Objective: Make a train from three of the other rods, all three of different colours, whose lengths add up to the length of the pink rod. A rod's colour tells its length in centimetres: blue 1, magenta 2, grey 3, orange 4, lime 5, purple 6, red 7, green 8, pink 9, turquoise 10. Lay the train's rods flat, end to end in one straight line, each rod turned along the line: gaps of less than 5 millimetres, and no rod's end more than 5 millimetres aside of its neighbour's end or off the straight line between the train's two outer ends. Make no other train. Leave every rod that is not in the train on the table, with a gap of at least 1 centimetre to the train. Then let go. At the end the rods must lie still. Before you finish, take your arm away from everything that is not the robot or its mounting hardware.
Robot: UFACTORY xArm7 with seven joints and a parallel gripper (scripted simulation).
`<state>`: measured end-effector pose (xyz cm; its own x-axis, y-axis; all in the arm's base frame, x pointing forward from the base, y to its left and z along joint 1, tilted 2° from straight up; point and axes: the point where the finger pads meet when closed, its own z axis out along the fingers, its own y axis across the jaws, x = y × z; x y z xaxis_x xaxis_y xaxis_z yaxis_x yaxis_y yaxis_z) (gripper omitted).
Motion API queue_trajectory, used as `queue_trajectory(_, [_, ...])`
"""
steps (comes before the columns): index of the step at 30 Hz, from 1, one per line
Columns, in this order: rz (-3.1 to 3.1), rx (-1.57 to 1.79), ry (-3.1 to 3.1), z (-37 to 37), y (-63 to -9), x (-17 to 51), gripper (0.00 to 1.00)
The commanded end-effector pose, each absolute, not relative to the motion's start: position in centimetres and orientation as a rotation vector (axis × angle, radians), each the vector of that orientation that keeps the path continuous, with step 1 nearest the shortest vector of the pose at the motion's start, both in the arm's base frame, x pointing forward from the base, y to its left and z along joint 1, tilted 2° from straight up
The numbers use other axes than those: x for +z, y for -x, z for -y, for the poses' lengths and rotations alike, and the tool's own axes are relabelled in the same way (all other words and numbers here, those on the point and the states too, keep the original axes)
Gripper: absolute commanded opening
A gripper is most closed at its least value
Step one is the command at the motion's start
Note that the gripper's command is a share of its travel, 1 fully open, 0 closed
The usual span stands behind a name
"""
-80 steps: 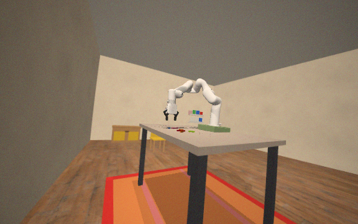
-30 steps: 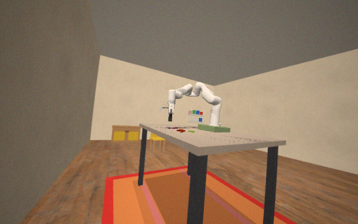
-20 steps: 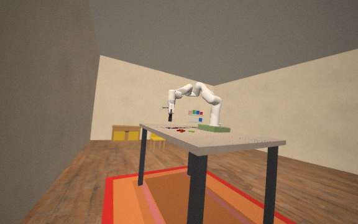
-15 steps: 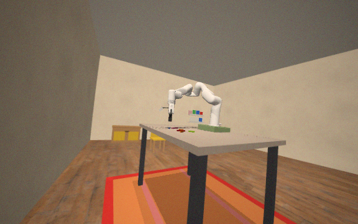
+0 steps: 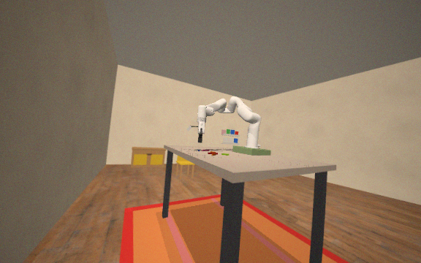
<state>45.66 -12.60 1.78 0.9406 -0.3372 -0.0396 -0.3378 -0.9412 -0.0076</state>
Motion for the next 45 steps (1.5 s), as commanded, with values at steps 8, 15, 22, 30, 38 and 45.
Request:
queue_trajectory(8, [-0.529, 0.053, 3.082, 12.6, -45.8, 1.8, 0.24])
queue_trajectory(15, [-0.513, 0.054, 3.085, 12.6, -45.8, 1.3, 0.24])
queue_trajectory(22, [-0.513, 0.054, 3.085, 12.6, -45.8, 0.6, 0.24])
queue_trajectory(30, [-0.513, 0.054, 3.085, 12.6, -45.7, -0.5, 0.24])
queue_trajectory(38, [-0.513, 0.054, 3.085, 12.6, -45.7, -1.7, 0.24])
queue_trajectory(45, [-0.513, 0.054, 3.085, 12.6, -45.7, -2.4, 0.24])
